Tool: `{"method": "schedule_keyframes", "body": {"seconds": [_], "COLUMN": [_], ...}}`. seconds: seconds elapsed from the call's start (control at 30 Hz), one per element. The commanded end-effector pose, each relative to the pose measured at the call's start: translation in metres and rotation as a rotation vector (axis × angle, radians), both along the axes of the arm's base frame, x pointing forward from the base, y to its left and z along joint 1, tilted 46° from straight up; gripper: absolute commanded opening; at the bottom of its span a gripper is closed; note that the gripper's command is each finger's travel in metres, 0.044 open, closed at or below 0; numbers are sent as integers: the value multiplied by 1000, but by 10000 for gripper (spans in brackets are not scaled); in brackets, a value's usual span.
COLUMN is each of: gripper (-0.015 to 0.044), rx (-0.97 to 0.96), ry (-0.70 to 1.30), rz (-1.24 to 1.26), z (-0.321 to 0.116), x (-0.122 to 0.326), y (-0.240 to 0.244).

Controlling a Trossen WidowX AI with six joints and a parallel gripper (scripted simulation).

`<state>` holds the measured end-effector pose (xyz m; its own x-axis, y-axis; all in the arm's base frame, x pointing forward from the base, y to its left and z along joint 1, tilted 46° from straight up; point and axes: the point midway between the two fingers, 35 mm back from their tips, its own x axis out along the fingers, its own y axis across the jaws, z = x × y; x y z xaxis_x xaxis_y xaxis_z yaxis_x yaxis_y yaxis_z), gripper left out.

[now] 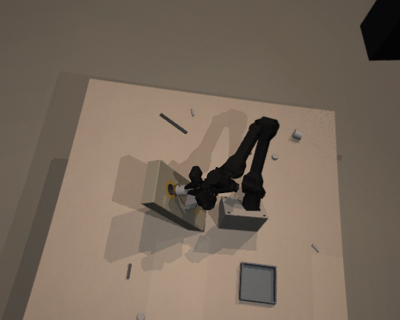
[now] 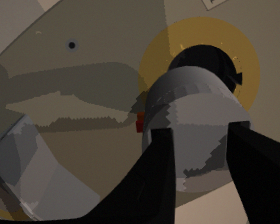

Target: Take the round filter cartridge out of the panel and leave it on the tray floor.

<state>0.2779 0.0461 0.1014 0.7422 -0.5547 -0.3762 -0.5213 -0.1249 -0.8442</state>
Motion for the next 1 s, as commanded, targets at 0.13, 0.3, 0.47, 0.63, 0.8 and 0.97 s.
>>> {"method": "schedule_keyframes", "body": {"seconds": [0.13, 0.3, 0.47, 0.63, 0.8, 0.97], "gripper": [0, 0, 0, 53, 115, 115], "rx": [-7, -8, -8, -10, -10, -10], "ry": [3, 3, 3, 1, 1, 1], "rz": [-2, -2, -2, -8, -8, -8], "z": [-19, -29, -39, -37, -37, -37], "x": [-16, -26, -36, -34, -34, -34], "y": [-16, -25, -34, -33, -33, -33]}}
